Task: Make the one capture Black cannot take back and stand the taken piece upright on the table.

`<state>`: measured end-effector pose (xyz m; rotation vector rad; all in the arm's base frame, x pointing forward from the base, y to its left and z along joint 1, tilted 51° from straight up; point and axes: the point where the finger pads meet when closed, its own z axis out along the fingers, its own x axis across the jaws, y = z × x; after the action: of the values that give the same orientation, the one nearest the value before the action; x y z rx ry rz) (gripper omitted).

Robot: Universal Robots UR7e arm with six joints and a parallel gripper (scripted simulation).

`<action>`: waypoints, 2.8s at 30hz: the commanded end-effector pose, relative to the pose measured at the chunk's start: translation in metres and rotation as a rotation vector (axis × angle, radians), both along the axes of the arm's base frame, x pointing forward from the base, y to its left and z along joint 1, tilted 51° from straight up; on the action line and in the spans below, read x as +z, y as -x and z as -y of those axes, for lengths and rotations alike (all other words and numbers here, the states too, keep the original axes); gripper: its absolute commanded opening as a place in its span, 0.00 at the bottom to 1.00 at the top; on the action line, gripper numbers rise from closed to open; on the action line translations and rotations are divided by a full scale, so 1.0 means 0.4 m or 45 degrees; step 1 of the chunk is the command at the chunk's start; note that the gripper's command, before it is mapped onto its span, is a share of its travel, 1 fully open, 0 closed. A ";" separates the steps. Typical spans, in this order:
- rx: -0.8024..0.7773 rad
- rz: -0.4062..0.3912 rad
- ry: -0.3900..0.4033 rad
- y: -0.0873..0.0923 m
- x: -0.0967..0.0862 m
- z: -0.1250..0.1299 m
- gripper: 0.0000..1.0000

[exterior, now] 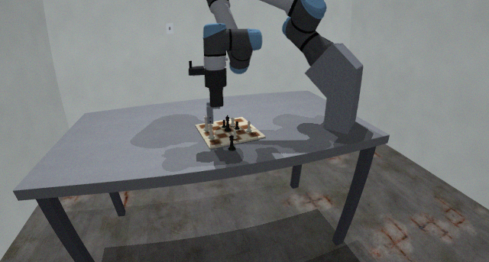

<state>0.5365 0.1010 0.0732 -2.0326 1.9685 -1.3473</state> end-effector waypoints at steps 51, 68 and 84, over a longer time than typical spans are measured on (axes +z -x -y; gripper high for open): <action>0.001 0.002 0.000 -0.009 -0.009 0.007 0.79; 0.001 0.002 0.000 -0.052 -0.057 0.048 0.79; 0.001 0.002 0.000 -0.061 -0.067 0.057 0.79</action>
<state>0.5609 0.0779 0.0460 -2.0325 1.9684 -1.3473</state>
